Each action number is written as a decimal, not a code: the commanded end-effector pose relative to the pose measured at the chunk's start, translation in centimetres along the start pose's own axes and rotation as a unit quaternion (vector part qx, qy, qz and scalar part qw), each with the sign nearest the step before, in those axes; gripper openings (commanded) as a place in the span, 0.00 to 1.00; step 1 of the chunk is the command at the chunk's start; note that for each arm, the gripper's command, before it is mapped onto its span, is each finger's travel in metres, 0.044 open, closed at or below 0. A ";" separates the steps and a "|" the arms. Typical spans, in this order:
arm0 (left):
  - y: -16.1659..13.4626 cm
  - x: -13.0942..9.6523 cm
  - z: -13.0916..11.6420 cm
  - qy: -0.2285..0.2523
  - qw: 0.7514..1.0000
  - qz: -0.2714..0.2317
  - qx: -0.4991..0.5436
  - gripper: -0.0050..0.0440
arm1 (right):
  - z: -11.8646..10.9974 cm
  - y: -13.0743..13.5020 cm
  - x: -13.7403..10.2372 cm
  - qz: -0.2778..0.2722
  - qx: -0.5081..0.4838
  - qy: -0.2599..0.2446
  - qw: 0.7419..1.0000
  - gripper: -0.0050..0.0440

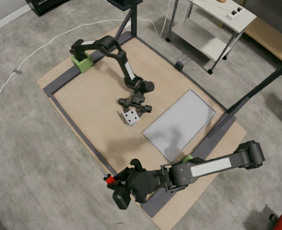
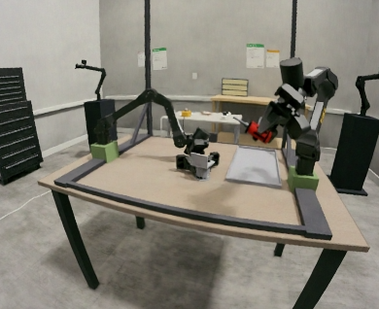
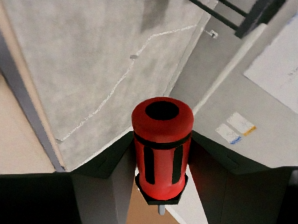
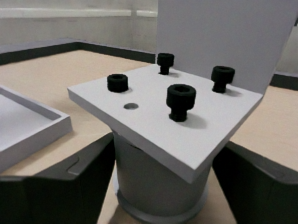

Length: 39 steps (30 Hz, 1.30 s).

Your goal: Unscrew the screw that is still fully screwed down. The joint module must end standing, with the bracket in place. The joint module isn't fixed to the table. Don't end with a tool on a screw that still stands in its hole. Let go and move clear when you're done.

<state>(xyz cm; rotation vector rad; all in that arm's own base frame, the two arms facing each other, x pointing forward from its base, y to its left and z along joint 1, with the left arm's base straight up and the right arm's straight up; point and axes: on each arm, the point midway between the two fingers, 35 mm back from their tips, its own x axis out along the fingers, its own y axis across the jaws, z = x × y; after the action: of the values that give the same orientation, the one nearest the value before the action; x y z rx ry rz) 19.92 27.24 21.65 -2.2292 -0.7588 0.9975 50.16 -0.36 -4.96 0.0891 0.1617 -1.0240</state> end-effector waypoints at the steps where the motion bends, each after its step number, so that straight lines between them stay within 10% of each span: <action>1: -2.0 -1.6 -1.4 0.032 0.998 -0.057 0.003 0.38 | 1.5 0.6 0.1 0.002 0.018 -0.005 1.000 0.60; 23: -7.3 -7.3 -4.7 0.130 0.963 -0.237 0.010 0.38 | 1.5 0.6 0.1 0.002 0.018 -0.005 1.000 0.60; 39: -6.5 -7.4 -6.7 0.122 0.947 -0.245 0.171 0.38 | 1.5 0.6 0.1 0.002 0.018 -0.005 1.000 0.60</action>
<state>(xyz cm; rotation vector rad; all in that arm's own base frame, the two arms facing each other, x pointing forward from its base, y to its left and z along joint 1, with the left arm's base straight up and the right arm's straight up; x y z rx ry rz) 18.94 25.39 31.94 -1.7955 -0.9302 0.5589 50.16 -0.36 -4.96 0.0891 0.1617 -1.0240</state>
